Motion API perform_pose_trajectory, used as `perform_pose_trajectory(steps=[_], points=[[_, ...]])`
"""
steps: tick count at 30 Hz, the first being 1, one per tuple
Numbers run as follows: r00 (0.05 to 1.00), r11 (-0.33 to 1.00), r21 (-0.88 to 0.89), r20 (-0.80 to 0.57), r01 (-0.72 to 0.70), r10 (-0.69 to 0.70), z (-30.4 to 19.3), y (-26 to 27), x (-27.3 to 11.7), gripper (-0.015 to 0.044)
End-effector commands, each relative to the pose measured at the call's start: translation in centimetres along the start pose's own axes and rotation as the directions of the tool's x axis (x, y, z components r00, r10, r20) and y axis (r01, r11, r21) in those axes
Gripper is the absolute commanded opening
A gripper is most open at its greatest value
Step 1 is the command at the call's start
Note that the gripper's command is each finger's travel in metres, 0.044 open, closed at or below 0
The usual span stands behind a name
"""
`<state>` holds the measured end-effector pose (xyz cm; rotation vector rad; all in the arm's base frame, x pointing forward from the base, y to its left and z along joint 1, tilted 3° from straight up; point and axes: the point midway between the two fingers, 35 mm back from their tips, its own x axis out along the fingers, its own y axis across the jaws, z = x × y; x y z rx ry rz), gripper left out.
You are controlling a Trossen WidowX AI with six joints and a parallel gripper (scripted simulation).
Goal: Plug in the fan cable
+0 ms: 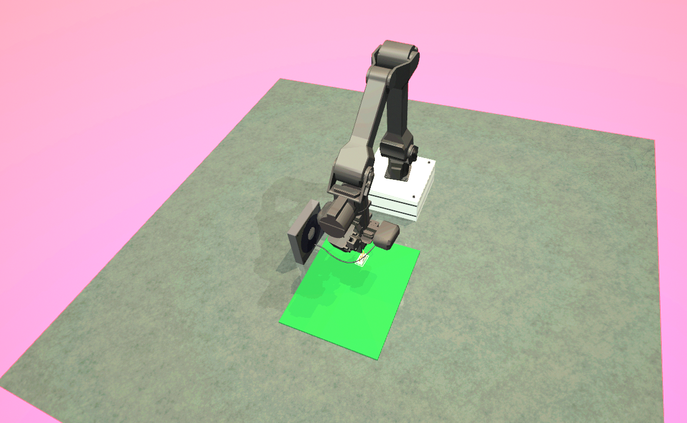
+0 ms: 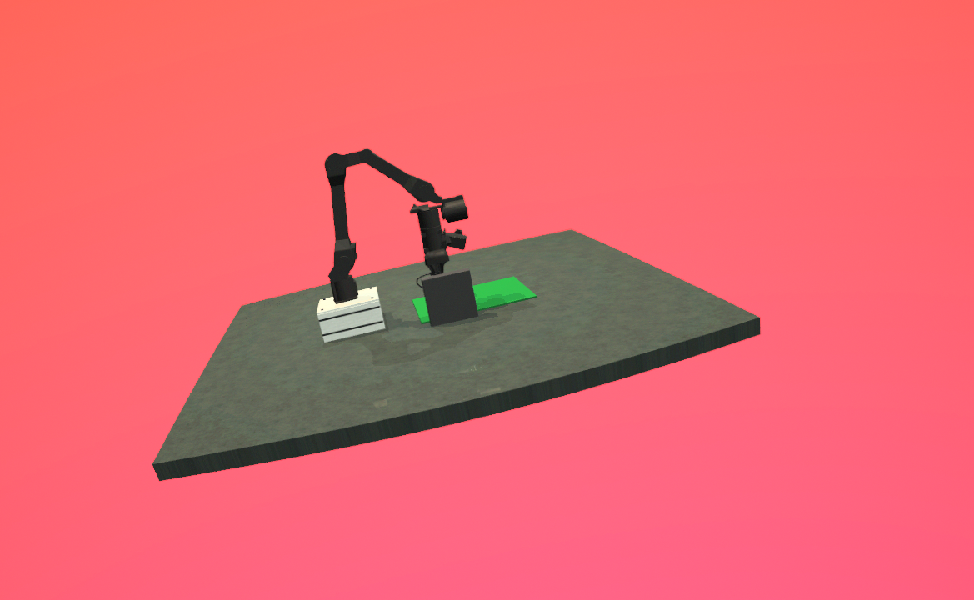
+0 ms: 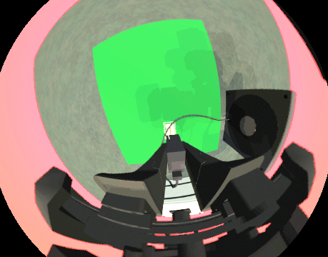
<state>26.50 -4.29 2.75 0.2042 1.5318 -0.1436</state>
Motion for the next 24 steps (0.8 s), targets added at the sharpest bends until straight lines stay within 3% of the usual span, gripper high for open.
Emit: perform_pose_trajectory(steps=[1,11,24], points=[[1.0,1.0,0.005,0.002,-0.003,0.003,0.3,0.1,-0.1,0.0],[1.0,1.0,0.003,0.002,-0.003,0.003,0.3,0.1,2.1,0.0],[1.0,1.0,0.002,0.002,-0.003,0.003,0.1,0.1,2.1,0.0]])
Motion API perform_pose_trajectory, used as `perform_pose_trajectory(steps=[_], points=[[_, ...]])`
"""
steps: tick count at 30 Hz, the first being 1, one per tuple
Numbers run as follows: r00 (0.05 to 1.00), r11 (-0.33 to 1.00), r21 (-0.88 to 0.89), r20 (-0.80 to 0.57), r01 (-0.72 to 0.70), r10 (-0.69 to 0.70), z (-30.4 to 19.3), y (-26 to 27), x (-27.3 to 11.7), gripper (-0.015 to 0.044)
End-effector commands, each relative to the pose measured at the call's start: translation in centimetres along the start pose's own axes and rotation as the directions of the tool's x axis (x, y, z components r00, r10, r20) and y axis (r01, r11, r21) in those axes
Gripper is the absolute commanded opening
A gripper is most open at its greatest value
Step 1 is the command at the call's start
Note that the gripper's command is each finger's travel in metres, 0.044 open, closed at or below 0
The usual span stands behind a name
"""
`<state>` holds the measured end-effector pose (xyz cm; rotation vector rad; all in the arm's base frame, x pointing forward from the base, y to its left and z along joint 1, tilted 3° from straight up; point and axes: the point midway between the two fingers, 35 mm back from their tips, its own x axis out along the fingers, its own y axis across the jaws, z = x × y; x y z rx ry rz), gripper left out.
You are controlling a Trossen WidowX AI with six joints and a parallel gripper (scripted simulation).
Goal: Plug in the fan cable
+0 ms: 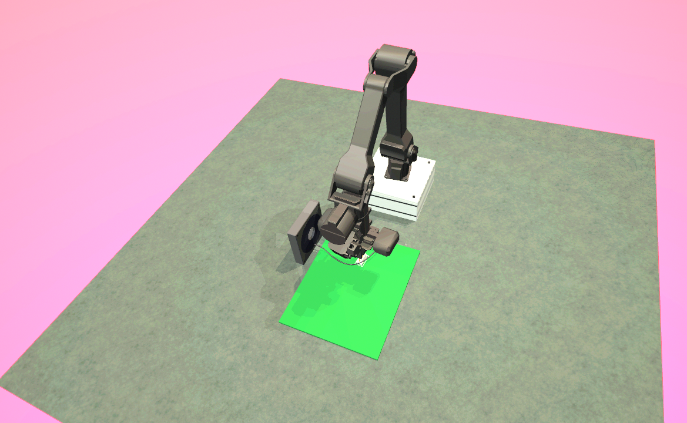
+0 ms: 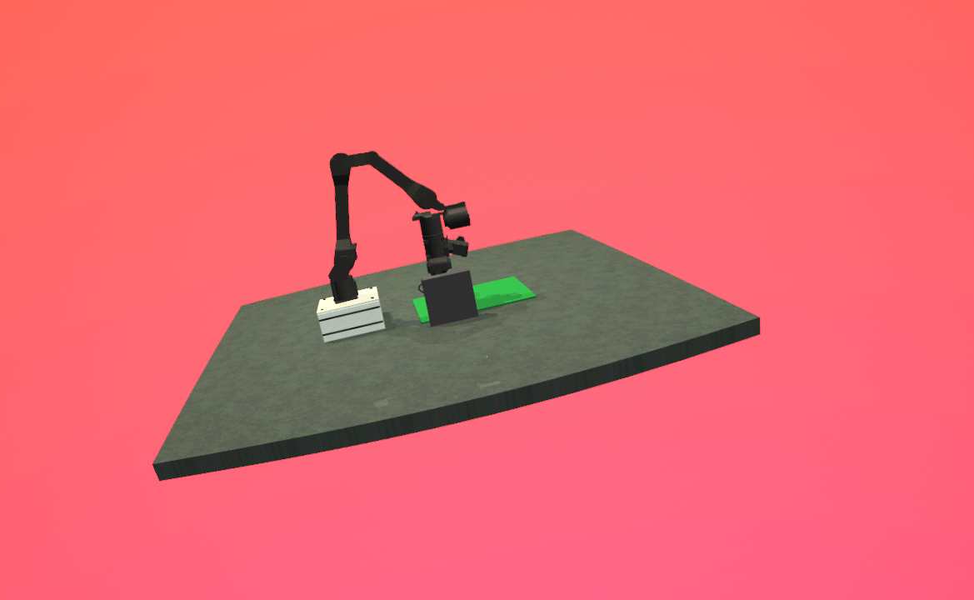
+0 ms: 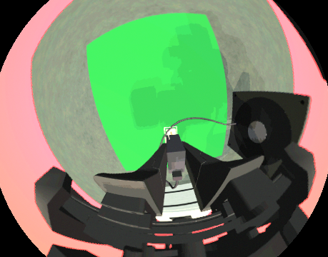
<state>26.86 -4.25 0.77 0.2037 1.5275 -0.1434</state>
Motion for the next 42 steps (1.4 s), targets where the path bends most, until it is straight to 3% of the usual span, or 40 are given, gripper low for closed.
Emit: perform_pose_trajectory(steps=[1,42], points=[[1.0,1.0,0.002,-0.003,-0.003,0.003,-0.19,0.05,0.1,0.0],[1.0,1.0,0.001,-0.003,-0.003,0.003,-0.19,0.07,0.79,0.0]])
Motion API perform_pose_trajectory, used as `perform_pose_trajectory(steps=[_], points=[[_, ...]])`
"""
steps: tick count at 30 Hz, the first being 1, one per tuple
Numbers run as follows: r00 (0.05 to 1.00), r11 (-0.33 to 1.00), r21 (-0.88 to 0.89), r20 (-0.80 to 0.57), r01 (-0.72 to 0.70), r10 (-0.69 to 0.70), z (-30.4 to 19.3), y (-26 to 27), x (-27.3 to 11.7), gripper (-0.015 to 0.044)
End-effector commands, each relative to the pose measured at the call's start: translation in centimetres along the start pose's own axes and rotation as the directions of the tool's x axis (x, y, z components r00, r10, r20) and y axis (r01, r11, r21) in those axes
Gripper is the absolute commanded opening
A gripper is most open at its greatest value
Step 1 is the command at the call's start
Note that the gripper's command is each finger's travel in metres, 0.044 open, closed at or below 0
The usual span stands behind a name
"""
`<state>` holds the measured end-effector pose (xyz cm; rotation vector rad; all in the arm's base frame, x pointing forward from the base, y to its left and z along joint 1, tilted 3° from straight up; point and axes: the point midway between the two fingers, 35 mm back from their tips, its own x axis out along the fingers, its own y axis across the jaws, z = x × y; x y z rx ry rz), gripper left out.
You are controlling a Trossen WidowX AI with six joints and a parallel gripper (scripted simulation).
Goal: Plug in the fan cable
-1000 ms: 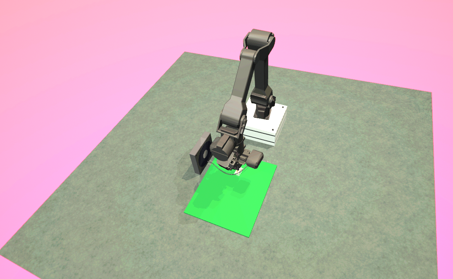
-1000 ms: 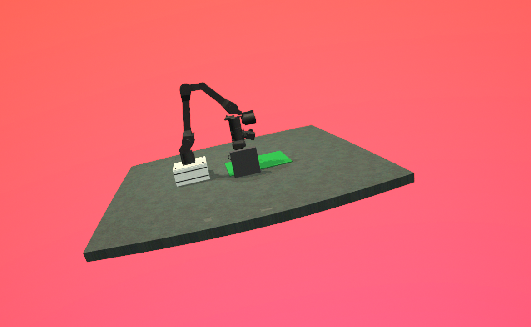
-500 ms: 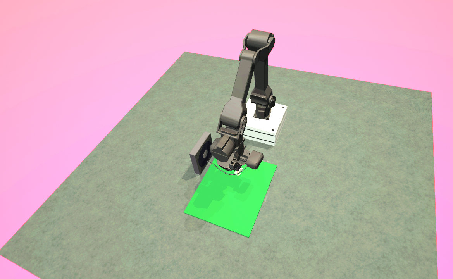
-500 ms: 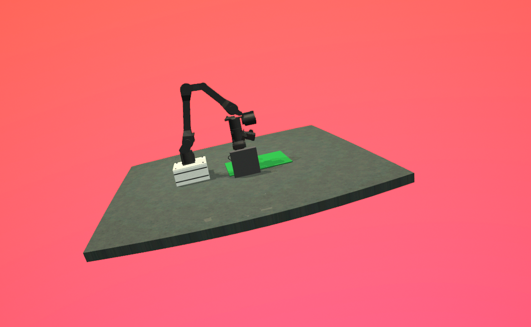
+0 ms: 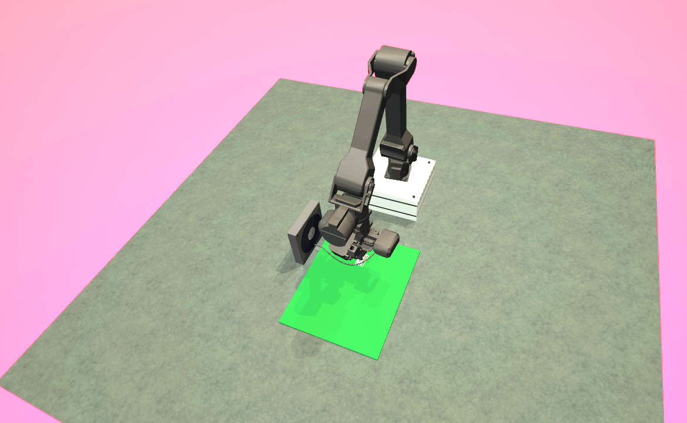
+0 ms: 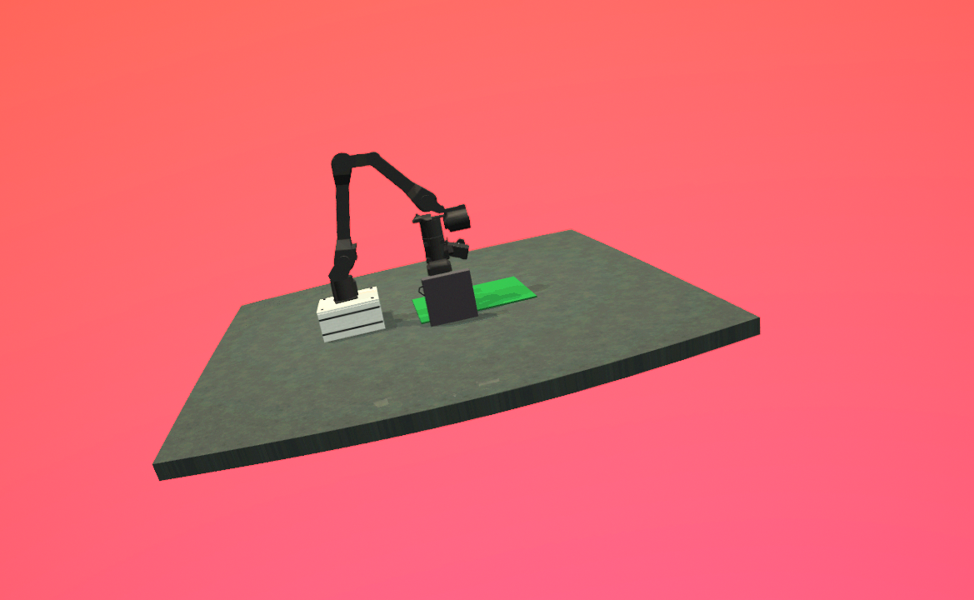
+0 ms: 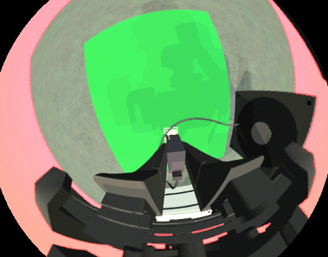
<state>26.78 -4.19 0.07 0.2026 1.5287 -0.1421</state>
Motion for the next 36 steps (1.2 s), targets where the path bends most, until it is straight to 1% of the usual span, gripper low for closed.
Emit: perform_pose_trajectory(steps=[1,35,36], points=[[1.0,1.0,0.003,-0.001,-0.003,0.003,-0.1,0.1,0.1,0.0],[1.0,1.0,0.003,-0.002,-0.003,0.003,-0.1,0.1,1.9,0.0],[1.0,1.0,0.001,0.002,0.001,-0.001,0.0,0.0,1.5,0.0026]])
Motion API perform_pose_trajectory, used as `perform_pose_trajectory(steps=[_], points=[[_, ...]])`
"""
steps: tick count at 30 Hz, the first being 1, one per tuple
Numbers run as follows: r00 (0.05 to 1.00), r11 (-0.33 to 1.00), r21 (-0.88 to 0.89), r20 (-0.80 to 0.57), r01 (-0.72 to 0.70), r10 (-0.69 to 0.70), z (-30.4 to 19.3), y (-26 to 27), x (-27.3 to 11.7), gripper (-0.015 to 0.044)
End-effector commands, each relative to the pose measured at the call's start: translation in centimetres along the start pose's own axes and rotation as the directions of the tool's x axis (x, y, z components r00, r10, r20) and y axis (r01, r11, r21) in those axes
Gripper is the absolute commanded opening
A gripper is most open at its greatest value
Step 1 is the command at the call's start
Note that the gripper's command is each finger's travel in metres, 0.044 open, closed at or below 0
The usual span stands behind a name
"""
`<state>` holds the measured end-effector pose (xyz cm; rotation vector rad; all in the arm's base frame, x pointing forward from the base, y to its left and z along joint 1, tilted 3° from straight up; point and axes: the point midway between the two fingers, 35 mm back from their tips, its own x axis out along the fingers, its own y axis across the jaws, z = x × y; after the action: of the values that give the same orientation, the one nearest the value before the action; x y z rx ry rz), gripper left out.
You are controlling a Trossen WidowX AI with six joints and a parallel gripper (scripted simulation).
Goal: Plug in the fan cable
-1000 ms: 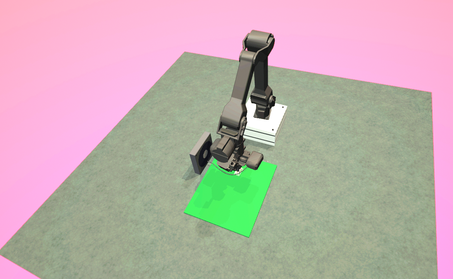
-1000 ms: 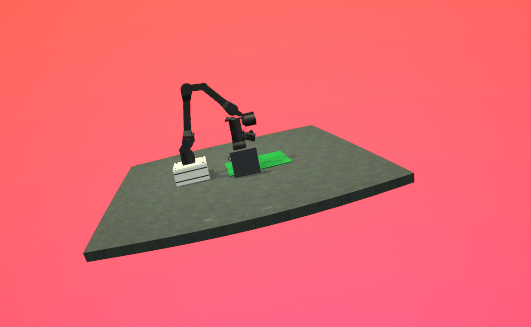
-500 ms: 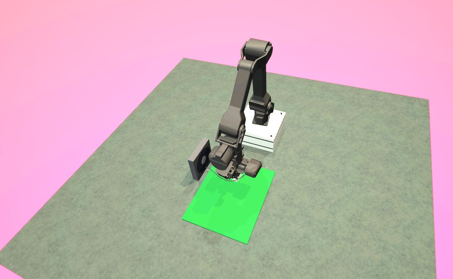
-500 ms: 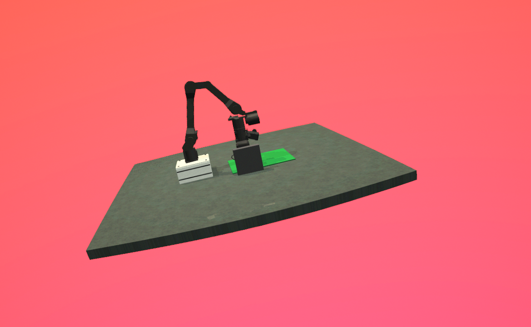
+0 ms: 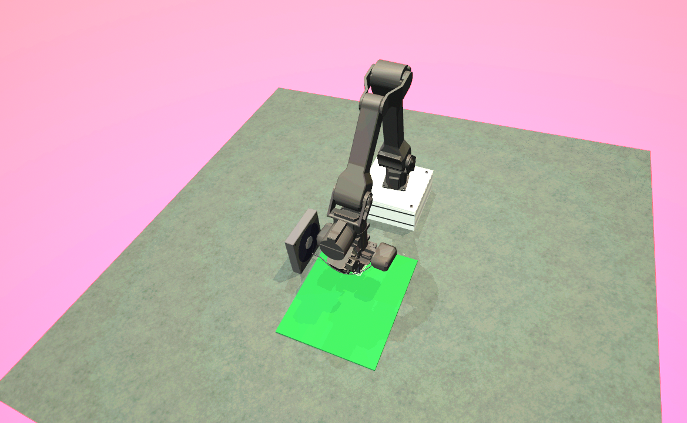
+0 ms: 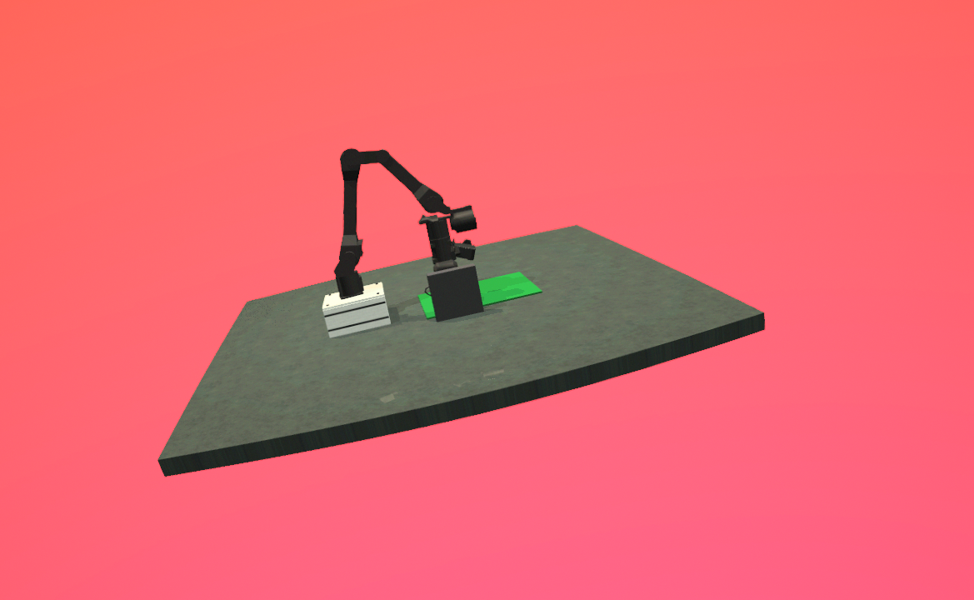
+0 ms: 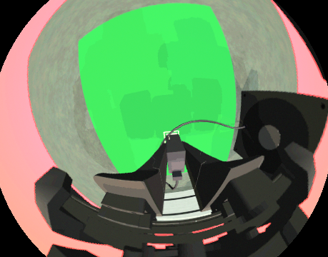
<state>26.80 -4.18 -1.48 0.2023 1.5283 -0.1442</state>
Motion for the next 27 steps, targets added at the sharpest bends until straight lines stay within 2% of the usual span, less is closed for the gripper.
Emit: perform_pose_trajectory(steps=[1,9,12,16,22,27], points=[[1.0,1.0,0.0,0.001,0.0,0.0,0.0,0.0,0.0,0.0053],[1.0,1.0,0.0,0.001,0.0,0.0,0.0,0.0,0.0,0.026],[1.0,1.0,0.0,0.001,0.0,0.0,0.1,0.0,-0.3,0.026],[1.0,1.0,0.002,-0.001,-0.004,0.004,0.1,0.0,-5.2,0.026],[1.0,1.0,0.002,-0.001,-0.004,0.004,0.2,0.0,-5.6,0.026],[1.0,1.0,0.002,0.003,-0.005,0.005,4.7,0.4,-6.1,0.026]])
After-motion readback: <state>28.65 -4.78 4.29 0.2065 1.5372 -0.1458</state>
